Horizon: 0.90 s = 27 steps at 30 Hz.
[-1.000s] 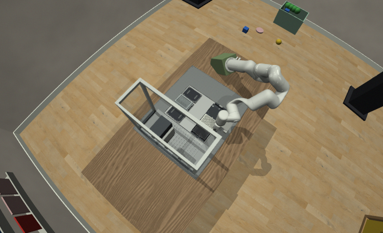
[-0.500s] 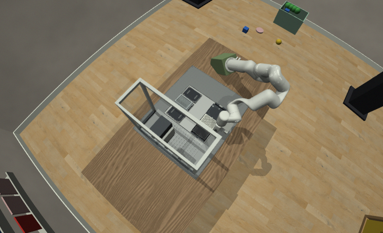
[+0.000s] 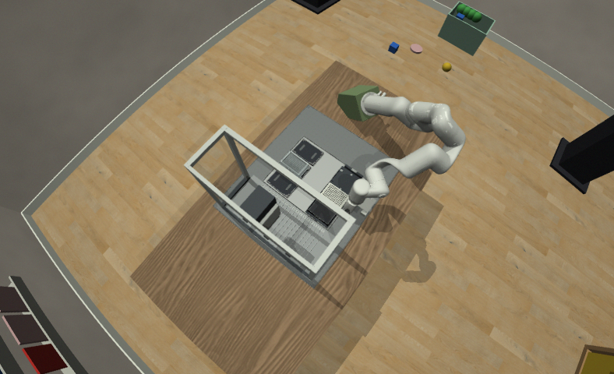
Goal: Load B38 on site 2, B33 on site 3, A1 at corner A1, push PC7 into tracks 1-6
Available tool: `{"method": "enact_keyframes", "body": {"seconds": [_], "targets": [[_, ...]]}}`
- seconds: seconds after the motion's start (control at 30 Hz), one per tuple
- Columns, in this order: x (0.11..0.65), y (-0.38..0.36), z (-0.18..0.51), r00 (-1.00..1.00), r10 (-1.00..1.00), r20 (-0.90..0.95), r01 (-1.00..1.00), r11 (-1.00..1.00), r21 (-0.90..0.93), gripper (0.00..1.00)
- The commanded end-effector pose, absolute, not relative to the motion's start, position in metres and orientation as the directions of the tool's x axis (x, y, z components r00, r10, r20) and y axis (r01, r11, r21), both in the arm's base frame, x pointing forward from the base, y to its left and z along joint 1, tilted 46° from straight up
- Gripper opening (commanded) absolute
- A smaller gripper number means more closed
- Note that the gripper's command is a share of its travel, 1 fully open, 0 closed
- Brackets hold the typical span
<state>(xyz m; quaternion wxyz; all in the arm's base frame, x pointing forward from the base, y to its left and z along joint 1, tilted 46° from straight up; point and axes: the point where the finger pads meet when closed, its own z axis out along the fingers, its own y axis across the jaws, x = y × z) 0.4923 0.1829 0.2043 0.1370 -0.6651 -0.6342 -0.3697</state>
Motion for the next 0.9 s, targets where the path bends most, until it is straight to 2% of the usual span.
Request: {"method": "enact_keyframes", "body": {"seconds": [0.0,0.87], "targets": [[0.493,0.184,0.207,-0.079,0.742,0.666,0.944,-0.159,0.289,1.0],[0.492,0.196,0.218,-0.079,0.742,0.666,0.944,-0.159,0.289,1.0]]}}
